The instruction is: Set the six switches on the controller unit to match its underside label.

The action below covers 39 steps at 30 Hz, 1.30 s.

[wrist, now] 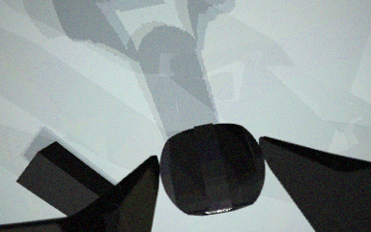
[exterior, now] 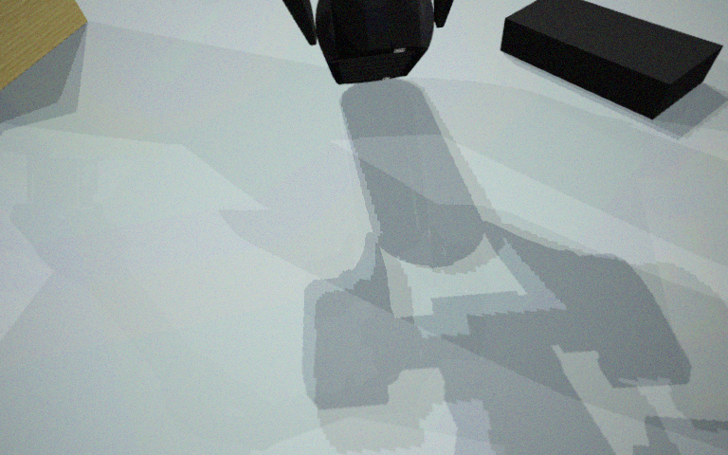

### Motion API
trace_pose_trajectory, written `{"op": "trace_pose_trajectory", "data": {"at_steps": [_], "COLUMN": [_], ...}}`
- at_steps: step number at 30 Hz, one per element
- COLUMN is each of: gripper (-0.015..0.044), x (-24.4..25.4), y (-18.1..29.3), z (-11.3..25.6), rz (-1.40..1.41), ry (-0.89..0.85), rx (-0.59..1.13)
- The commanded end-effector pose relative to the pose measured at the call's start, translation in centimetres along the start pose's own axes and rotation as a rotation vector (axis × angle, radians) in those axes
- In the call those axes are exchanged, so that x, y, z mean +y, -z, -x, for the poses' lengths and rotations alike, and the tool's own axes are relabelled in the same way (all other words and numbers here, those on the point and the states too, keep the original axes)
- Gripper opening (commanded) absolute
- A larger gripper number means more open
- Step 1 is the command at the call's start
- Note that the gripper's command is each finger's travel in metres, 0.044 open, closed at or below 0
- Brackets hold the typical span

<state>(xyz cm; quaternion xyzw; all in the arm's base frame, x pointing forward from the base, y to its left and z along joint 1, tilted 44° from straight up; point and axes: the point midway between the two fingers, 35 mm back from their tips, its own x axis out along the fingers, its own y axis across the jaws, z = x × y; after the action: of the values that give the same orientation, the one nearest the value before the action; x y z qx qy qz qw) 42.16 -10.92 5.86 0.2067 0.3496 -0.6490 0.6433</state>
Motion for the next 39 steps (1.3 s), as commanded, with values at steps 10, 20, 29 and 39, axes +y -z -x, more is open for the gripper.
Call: {"op": "trace_pose_trajectory", "data": {"at_steps": [10, 20, 29, 39], "gripper": [0.0338, 0.0338, 0.0338, 0.0338], "x": [-0.1, -0.1, -0.1, -0.1], "y": [-0.3, -0.8, -1.2, -1.6], "z": [-1.1, -1.7, -2.3, -3.0], "rz": [0.012, 0.012, 0.012, 0.012], "ry": [0.008, 0.008, 0.008, 0.008], "rx": [0.008, 0.007, 0.007, 0.006]}}
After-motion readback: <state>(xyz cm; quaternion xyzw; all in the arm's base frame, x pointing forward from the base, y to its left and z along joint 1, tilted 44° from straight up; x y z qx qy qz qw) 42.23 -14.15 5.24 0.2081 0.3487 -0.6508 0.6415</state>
